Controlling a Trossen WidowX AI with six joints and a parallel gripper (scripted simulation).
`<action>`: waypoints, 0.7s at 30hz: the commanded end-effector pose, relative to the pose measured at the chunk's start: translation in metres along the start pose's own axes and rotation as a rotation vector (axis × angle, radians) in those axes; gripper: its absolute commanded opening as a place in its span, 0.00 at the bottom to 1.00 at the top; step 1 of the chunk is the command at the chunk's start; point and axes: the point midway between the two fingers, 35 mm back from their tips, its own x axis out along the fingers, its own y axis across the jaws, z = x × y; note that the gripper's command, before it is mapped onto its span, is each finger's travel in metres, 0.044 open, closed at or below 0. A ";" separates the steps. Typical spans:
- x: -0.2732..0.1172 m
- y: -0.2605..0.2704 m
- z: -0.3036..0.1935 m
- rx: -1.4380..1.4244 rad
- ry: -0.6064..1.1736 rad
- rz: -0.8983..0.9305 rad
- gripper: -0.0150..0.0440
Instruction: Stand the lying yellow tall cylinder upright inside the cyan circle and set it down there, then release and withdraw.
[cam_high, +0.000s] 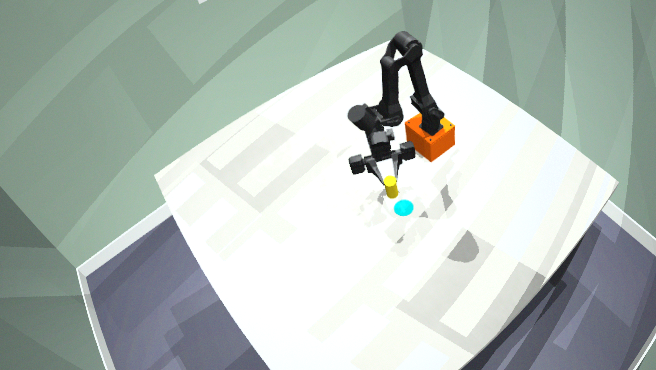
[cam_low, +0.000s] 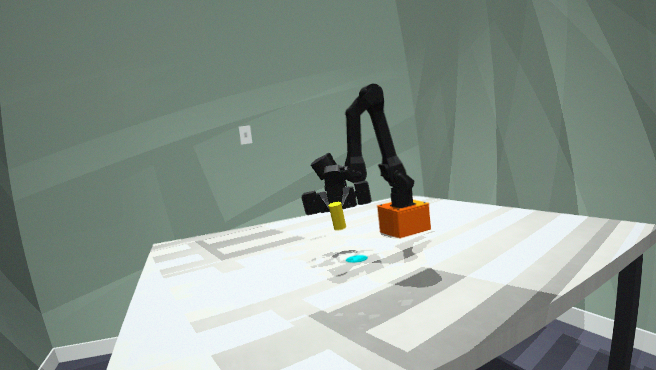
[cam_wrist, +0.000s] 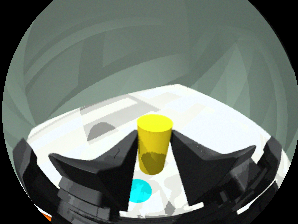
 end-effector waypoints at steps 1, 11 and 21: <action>-0.003 0.004 0.000 -0.001 -0.012 0.010 0.43; -0.010 0.013 0.002 -0.026 -0.044 0.029 0.43; -0.017 0.023 0.004 -0.052 -0.072 0.049 0.43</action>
